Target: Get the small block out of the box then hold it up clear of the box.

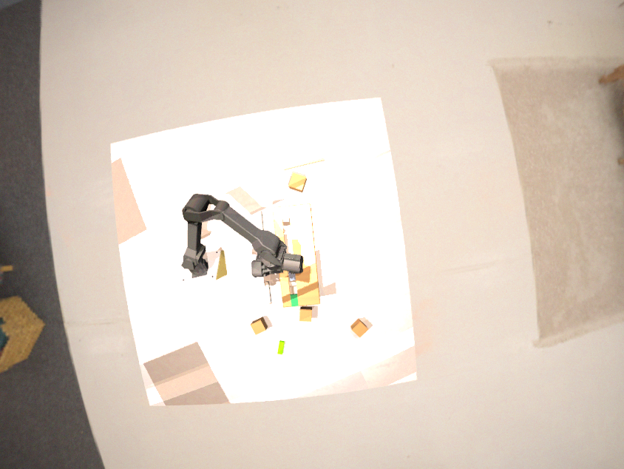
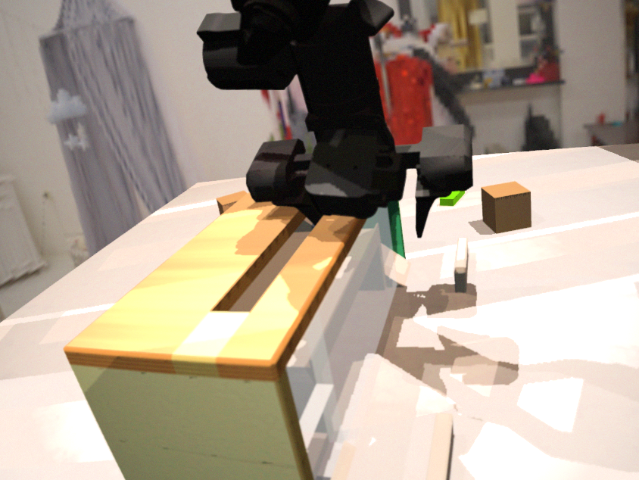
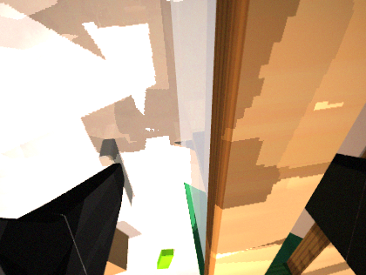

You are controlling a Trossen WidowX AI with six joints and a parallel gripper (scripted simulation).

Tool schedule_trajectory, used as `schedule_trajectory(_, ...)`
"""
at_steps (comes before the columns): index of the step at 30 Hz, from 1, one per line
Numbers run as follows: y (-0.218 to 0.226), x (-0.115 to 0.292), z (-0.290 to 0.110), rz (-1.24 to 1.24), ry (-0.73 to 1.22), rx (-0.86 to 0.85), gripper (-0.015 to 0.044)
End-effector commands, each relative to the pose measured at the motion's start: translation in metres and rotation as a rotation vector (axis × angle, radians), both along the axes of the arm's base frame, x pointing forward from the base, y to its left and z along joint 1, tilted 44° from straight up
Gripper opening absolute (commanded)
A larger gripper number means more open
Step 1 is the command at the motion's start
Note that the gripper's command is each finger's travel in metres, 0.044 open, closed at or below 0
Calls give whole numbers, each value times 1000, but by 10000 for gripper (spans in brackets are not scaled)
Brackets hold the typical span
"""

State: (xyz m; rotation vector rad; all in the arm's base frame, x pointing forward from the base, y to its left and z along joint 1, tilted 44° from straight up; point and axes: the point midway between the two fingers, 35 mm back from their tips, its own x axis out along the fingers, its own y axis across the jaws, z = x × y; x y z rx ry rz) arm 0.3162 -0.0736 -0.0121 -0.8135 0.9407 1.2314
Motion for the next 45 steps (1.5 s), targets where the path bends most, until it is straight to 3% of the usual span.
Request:
schedule_trajectory(1, -7, -3, -11, 4, 10, 1, 400)
schedule_trajectory(25, -48, -10, -50, 4, 10, -1, 400)
schedule_trajectory(33, -89, -16, -4, -3, 10, -2, 400)
schedule_trajectory(38, -90, -16, -7, -18, 7, -3, 400)
schedule_trajectory(42, -108, -18, 2, -223, 25, -20, 295)
schedule_trajectory(45, -109, -21, -1, -457, 112, 32, 285)
